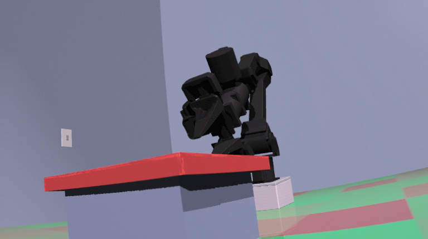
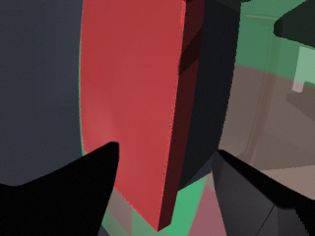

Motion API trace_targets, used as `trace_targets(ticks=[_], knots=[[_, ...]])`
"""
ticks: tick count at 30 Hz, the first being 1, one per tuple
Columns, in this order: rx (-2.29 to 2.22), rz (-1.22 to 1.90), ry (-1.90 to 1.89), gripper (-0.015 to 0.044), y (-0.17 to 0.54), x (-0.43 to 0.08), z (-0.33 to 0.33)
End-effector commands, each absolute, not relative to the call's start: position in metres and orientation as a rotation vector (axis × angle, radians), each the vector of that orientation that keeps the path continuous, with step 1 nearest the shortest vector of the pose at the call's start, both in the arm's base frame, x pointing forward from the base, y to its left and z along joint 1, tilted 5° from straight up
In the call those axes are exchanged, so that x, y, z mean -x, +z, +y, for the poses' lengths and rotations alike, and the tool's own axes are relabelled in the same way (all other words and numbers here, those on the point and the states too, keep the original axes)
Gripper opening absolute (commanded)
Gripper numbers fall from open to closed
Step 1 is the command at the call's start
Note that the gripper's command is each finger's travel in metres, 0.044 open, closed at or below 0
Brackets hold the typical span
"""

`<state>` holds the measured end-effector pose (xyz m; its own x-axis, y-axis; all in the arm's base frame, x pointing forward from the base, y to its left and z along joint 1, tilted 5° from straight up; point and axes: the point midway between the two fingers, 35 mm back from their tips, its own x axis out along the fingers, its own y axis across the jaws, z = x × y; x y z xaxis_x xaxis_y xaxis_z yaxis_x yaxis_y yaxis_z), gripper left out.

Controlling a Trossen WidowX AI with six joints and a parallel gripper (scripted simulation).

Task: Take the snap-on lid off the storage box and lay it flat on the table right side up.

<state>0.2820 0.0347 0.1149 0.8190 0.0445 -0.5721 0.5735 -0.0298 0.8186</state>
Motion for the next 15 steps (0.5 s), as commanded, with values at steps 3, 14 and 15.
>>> trace_targets(ticks=[3, 14, 15], knots=[[-1.559, 0.507, -0.456, 0.0235, 0.11, -0.29, 0.035], [-1.559, 0.506, -0.455, 0.0235, 0.101, -0.305, 0.036], [-1.56, 0.506, -0.455, 0.0235, 0.1, -0.307, 0.036]])
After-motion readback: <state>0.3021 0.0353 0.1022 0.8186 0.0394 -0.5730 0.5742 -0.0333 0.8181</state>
